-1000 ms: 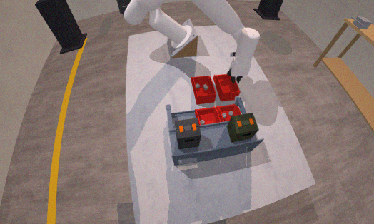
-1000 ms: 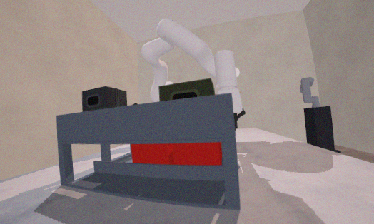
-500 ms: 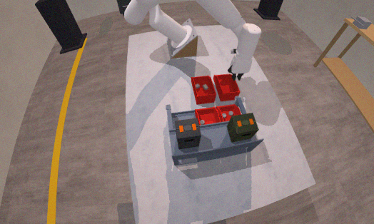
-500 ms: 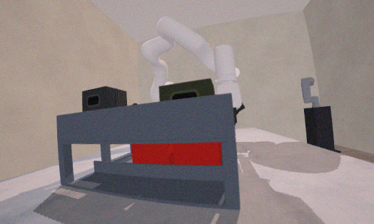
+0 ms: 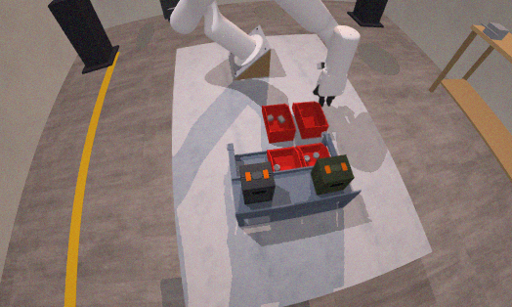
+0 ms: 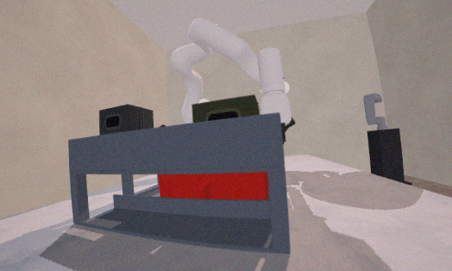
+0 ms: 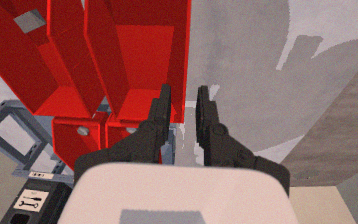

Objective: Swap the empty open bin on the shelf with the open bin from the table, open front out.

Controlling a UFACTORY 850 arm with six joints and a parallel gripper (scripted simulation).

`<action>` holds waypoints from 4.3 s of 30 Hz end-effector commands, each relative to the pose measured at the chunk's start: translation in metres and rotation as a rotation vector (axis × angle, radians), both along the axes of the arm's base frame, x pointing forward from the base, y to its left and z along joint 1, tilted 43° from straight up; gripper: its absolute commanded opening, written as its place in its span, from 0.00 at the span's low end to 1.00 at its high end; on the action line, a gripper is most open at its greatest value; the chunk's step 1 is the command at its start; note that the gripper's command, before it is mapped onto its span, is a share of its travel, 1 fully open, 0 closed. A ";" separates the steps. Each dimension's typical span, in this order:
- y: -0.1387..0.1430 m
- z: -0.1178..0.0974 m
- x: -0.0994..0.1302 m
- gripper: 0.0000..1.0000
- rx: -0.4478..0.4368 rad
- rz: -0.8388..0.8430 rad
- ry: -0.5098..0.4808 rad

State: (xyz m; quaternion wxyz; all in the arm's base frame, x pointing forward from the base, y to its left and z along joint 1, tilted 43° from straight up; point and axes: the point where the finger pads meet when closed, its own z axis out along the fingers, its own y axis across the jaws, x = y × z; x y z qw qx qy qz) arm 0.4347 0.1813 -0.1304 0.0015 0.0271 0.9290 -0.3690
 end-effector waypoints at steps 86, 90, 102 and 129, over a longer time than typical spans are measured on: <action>-0.072 0.121 -0.007 0.26 0.001 0.002 0.000; -0.072 0.121 -0.007 0.26 0.001 0.002 0.000; -0.072 0.121 -0.007 0.26 0.001 0.002 0.000; -0.077 0.116 -0.007 0.26 0.001 0.002 0.000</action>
